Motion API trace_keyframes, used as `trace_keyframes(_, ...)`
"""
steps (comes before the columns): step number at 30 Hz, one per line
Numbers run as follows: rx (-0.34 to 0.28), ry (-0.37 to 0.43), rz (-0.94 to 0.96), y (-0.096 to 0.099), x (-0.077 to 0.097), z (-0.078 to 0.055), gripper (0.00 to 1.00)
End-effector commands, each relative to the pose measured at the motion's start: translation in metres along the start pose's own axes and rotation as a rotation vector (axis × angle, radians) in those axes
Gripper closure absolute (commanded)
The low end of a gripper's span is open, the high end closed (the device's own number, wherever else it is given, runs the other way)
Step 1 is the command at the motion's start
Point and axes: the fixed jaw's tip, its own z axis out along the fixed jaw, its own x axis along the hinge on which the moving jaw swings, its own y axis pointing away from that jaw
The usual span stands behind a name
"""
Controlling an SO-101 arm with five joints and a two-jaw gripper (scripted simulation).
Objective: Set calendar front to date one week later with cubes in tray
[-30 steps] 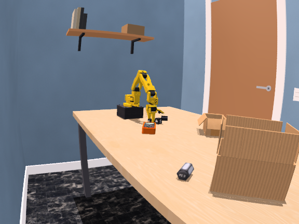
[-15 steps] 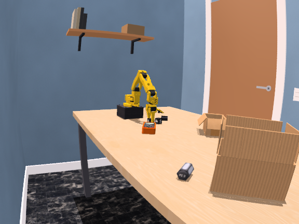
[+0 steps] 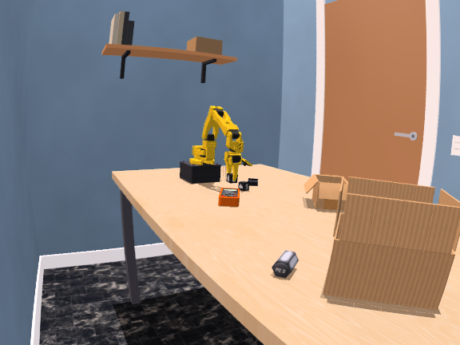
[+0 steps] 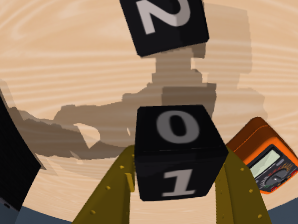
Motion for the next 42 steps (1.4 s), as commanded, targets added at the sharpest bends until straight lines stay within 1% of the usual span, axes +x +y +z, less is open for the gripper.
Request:
trace_keyframes(1,0.028,-0.005,0.0,-0.0041,0.001,-0.0119,1.0)
trace_keyframes(16,0.028,-0.005,0.0,-0.0037,0.0011,-0.0146,1.0)
trace_keyframes(33,0.028,-0.005,0.0,-0.0036,0.0011,-0.0207,1.0)
trace_keyframes(42,0.028,-0.005,0.0,-0.0036,0.0011,-0.0214,1.0)
